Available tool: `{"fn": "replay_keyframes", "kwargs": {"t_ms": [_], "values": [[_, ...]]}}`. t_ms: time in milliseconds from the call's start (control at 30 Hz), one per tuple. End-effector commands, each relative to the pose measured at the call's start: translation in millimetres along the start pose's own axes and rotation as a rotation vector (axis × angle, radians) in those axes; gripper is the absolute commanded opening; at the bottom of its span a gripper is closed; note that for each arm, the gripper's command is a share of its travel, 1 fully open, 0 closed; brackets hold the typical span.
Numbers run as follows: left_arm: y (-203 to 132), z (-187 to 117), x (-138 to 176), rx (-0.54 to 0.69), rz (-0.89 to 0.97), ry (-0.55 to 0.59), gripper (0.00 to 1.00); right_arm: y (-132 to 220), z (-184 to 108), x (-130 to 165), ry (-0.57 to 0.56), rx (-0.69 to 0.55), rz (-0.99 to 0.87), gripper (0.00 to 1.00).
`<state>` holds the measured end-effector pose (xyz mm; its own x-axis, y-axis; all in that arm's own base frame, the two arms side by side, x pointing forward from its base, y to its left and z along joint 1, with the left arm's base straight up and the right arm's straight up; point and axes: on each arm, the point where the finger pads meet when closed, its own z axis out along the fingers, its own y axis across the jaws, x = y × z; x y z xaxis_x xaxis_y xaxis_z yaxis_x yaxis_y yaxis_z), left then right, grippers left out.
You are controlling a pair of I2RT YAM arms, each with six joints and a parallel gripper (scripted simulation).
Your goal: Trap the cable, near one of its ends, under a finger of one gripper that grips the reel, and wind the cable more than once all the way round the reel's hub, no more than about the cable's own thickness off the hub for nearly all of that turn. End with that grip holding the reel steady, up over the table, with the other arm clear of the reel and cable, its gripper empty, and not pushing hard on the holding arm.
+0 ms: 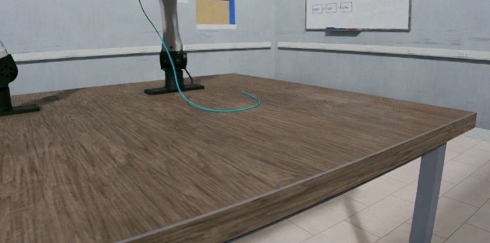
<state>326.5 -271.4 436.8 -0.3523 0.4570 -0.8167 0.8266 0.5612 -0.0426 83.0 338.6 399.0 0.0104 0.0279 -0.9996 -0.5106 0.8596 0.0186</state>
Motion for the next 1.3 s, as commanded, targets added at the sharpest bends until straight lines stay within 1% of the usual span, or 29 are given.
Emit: {"fn": "replay_keyframes", "kwargs": {"t_ms": [0,267,400,467,733,833,933,1000,1267], "values": [[7.7,-5.9,-24.5,-0.033,0.036,-0.097,0.00,-4.1,0.0,-28.2,0.019,-0.038,0.004,0.00],[8.7,-4.7,-23.4,-0.037,0.037,-0.092,0.00,-24.2,5.8,-66.7,0.019,-0.038,0.001,0.00],[8.7,-4.9,-23.5,-0.037,0.040,-0.092,0.00,-23.3,9.8,-69.1,0.027,-0.038,-0.020,0.00],[8.7,-5.0,-23.6,-0.037,0.040,-0.093,0.00,-40.8,7.4,-86.1,0.015,-0.038,0.009,0.00],[8.5,-5.6,-24.1,-0.037,0.042,-0.095,0.00,-69.9,13.6,-111.3,0.017,-0.038,0.002,0.00],[8.6,-5.1,-23.7,-0.037,0.041,-0.093,0.00,-83.3,15.2,-119.5,0.016,-0.038,0.003,0.00],[8.0,-5.6,-21.9,-0.035,0.038,-0.086,0.00,-83.6,18.0,-118.8,0.021,-0.038,-0.007,0.00],[7.8,-5.7,-21.4,-0.035,0.038,-0.085,0.00,-97.4,16.5,-126.6,0.014,-0.038,0.005,0.00],[7.7,-5.5,-20.2,-0.034,0.036,-0.080,0.00,-131.4,21.8,-136.7,0.012,-0.038,0.002,0.00]]}}
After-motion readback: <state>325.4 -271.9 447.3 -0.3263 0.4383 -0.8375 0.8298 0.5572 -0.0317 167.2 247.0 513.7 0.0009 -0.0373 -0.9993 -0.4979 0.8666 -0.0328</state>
